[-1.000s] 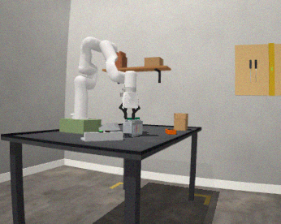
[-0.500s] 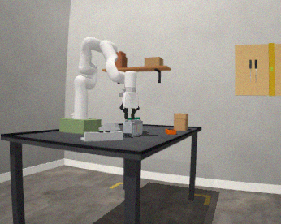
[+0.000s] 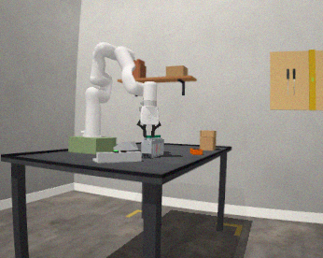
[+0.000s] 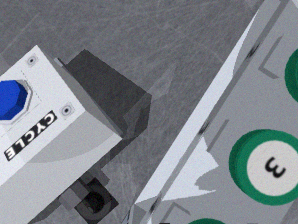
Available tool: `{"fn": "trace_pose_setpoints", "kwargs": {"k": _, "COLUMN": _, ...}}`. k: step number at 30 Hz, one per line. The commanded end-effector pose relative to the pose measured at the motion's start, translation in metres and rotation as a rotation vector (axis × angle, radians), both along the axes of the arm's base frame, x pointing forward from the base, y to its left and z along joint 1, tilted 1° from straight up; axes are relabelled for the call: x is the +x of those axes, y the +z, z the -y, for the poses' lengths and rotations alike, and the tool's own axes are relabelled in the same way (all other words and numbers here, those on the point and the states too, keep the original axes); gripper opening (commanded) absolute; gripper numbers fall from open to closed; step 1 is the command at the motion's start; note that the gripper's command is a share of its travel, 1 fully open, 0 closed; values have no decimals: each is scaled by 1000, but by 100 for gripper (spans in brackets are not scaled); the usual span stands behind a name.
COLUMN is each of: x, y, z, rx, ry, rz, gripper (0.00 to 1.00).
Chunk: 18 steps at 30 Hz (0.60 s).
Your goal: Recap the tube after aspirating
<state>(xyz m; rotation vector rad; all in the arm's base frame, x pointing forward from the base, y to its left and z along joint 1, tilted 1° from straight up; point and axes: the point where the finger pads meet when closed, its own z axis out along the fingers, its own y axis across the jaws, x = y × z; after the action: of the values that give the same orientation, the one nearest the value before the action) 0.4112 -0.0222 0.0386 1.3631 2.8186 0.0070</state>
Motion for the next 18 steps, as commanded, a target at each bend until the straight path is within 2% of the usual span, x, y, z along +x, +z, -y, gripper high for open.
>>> {"fn": "trace_pose_setpoints", "kwargs": {"k": 1, "x": 1, "y": 1, "z": 0, "rx": 9, "ry": -240, "rz": 4, "gripper": 0}}
{"fn": "trace_pose_setpoints", "kwargs": {"k": 18, "x": 1, "y": 0, "z": 0, "rx": 17, "ry": -890, "rz": 2, "gripper": 0}}
